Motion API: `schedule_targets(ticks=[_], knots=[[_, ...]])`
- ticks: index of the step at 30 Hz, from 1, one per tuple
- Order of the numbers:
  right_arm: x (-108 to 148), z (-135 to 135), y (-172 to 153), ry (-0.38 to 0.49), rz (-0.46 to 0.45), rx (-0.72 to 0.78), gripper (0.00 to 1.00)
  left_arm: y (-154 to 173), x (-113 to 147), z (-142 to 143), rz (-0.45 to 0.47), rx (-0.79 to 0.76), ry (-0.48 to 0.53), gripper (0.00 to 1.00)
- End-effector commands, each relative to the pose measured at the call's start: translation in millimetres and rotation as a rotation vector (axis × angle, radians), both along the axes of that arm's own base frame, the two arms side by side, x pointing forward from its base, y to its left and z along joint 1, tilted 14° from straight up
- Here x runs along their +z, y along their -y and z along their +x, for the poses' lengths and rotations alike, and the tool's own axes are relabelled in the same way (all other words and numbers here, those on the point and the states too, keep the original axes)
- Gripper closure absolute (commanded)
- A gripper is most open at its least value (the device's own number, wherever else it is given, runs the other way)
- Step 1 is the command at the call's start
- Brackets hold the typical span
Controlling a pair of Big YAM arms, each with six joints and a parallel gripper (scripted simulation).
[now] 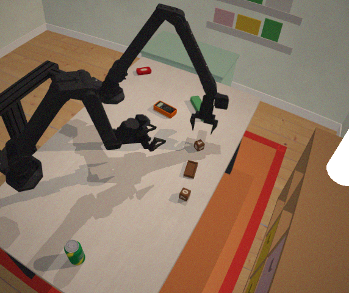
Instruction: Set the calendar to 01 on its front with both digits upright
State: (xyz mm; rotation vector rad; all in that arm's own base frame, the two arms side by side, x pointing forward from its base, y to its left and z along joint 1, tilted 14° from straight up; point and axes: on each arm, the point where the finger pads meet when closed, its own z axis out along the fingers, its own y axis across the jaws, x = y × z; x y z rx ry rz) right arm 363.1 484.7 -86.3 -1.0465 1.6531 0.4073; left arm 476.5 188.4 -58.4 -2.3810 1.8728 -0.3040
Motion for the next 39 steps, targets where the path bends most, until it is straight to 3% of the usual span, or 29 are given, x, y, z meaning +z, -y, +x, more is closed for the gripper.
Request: schedule_targets(ticks=[1, 4, 7, 8, 15, 19, 29, 33, 35, 39], knots=[[14.4, 8.1, -7.8, 0.02, 0.028, -0.003, 0.0, -5.4, 13.3, 4.5, 0.008, 0.02, 0.033, 0.0], [14.4, 8.1, -7.8, 0.02, 0.028, -0.003, 0.0, -1.3, 5.2, 3.1, 0.001, 0.014, 0.013, 0.0], [25.3, 17.8, -2.1, 0.011, 0.038, -0.027, 0.0, 10.4, 11.5, 11.8, 0.037, -0.074, 0.04, 0.34], [27.5, 18.9, 0.8, 0.008, 0.035, -0.034, 0.0, 14.4, 10.9, 14.4, 0.051, -0.104, 0.044, 0.36], [62.6, 28.9, 58.2, -0.03, -0.008, -0.137, 0.0, 70.7, 8.4, 54.5, 0.251, -0.41, 0.084, 0.36], [71.5, 30.2, 72.4, -0.04, -0.016, -0.16, 0.0, 87.0, -8.2, 54.0, 0.294, -0.499, 0.073, 0.36], [113.4, 27.8, 161.1, -0.077, -0.063, -0.316, 0.0, 175.5, -35.7, 99.9, 0.621, -0.915, 0.233, 0.36], [121.5, 23.1, 185.8, -0.087, -0.076, -0.357, 0.0, 212.5, -42.6, 108.7, 0.747, -1.054, 0.292, 0.36], [121.5, 23.1, 185.8, -0.087, -0.076, -0.357, 0.0, 212.5, -42.6, 108.7, 0.747, -1.054, 0.292, 0.36], [127.2, 18.0, 207.1, -0.097, -0.087, -0.393, 0.0, 255.1, -47.3, 112.4, 0.894, -1.198, 0.357, 0.36]])
